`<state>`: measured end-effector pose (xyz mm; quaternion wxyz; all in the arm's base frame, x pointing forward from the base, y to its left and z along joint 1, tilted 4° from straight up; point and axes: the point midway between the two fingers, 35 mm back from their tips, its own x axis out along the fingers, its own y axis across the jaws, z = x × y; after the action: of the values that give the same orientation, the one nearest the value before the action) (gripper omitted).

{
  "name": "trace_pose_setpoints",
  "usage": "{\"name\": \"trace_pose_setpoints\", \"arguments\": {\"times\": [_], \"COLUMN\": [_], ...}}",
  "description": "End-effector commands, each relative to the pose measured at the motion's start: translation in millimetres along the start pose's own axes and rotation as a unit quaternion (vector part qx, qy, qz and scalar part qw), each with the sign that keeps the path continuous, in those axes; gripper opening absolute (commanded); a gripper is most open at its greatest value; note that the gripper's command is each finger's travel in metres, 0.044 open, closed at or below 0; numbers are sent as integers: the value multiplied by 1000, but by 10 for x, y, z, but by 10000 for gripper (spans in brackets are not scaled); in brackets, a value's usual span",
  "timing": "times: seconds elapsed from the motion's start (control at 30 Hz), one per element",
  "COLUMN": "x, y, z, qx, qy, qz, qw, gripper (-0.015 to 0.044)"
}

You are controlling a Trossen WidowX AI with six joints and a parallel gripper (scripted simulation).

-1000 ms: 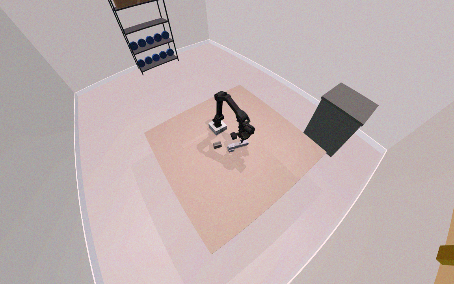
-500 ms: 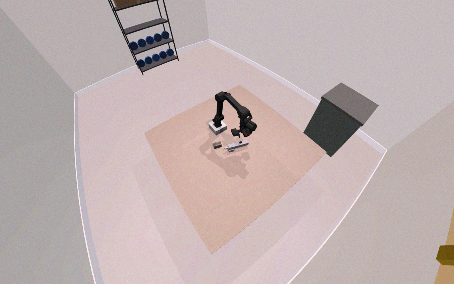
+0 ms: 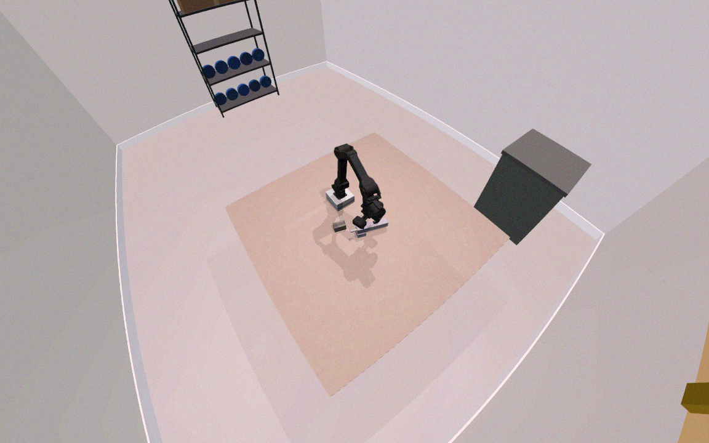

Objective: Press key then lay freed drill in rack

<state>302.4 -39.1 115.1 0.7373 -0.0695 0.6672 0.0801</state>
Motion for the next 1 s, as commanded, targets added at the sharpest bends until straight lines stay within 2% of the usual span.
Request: {"name": "trace_pose_setpoints", "arguments": {"times": [0.0, 0.1, 0.2, 0.37, 0.97], "x": [226, 314, 358, 564, 571], "y": [-481, -675, -650, -680, -680], "z": [-232, -354, -447, -753, -765], "qx": [-225, -317, -381, -476, -479], "qy": [-7, -5, 2, 10, 10], "qz": [-22, -36, -27, 14, 15], "qw": [974, 948, 924, 879, 877], "gripper": [440, 440, 440, 440, 440]}}
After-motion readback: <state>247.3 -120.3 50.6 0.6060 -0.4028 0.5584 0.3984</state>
